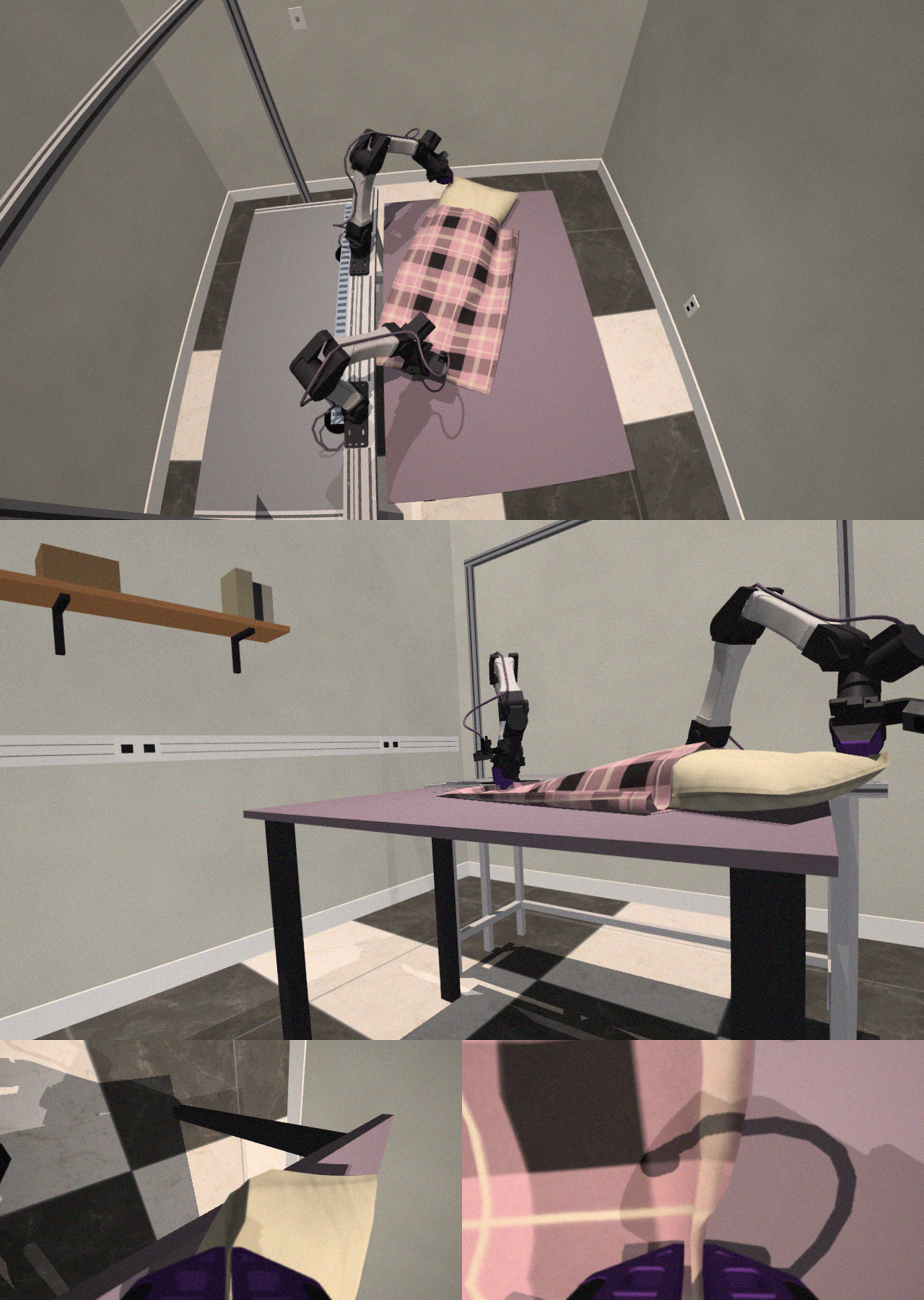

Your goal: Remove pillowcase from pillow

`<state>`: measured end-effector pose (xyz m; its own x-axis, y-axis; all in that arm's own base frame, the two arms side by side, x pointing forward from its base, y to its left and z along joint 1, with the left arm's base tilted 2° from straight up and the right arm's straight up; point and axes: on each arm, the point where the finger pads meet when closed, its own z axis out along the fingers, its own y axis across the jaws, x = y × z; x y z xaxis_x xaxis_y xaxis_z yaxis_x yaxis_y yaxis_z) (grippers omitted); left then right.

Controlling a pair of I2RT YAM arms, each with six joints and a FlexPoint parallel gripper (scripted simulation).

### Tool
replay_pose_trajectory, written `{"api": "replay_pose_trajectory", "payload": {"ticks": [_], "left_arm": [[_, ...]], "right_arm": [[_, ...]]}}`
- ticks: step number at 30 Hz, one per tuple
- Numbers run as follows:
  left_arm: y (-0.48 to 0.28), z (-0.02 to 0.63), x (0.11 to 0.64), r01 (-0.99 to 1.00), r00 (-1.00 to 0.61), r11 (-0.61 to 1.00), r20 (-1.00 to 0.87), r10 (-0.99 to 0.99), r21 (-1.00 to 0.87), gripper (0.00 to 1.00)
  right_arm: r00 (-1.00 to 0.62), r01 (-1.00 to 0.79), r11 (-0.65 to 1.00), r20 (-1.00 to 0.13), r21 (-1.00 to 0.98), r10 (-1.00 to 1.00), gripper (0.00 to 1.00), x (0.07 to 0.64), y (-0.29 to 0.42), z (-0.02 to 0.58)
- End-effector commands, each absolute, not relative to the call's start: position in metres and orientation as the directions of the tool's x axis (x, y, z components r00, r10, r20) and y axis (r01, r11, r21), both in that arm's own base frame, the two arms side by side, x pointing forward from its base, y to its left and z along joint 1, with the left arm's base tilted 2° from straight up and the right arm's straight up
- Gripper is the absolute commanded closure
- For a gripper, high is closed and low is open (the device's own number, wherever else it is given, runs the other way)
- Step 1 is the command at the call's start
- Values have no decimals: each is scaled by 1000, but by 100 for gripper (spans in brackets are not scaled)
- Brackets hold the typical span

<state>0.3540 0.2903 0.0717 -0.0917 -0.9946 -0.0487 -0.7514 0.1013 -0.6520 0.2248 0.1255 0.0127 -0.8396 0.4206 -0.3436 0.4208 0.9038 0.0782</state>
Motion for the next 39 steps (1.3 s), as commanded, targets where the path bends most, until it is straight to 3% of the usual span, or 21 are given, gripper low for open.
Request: {"api": "replay_pose_trajectory", "payload": {"ticks": [1, 39], "left_arm": [[279, 76, 350, -750, -101, 98, -33, -994, -654, 100], [279, 76, 350, -750, -101, 98, -33, -994, -654, 100]], "right_arm": [[-868, 428, 903, -288, -20, 405, 93, 203, 108, -5], [-868, 428, 903, -288, -20, 405, 96, 203, 108, -5]]}}
